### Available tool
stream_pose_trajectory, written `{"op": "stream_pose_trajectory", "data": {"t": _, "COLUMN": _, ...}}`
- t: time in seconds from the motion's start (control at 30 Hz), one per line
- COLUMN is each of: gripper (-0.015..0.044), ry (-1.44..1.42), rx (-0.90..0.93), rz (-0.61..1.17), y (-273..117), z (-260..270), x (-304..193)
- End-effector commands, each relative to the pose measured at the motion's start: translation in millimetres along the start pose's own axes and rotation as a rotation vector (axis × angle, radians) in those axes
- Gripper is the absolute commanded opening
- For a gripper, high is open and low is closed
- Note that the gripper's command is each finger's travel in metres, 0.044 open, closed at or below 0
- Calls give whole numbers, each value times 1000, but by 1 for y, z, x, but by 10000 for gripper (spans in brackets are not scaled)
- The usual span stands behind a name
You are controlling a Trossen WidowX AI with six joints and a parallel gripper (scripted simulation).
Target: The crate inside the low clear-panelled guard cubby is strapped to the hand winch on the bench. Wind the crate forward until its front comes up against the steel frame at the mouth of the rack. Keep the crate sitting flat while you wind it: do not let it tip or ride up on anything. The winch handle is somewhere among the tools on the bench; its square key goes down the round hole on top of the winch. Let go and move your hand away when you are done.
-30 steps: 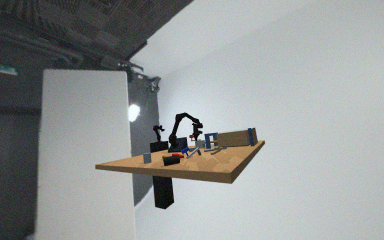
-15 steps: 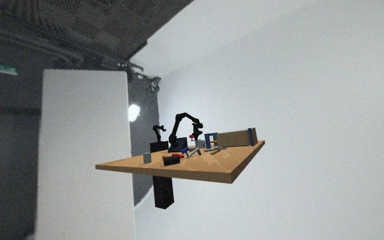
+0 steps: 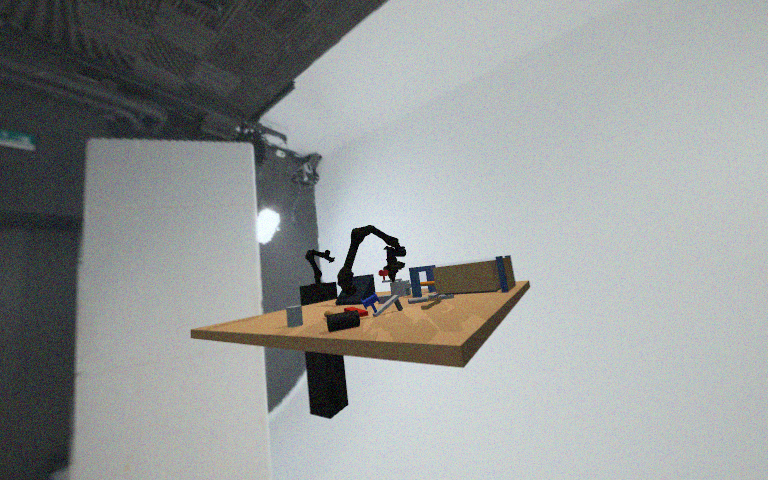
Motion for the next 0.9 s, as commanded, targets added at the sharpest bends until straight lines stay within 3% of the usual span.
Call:
{"op": "stream_pose_trajectory", "data": {"t": 0.0, "gripper": 0, "ry": 24, "rx": 6, "rz": 6, "y": 4, "z": 1, "x": 0}}
{"op": "stream_pose_trajectory", "data": {"t": 0.87, "gripper": 0, "ry": 141, "rx": 15, "rz": 1, "y": 4, "z": 5, "x": 1}}
Point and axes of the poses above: the point midway between the two fingers, 35 mm back from their tips, its own y axis out along the fingers, its own z axis across the jaws, x = y × z, the point moved 6 cm from there along -y, back along the fingers, and after that the axes turned 8 degrees about -y, right-handed, at the moved point
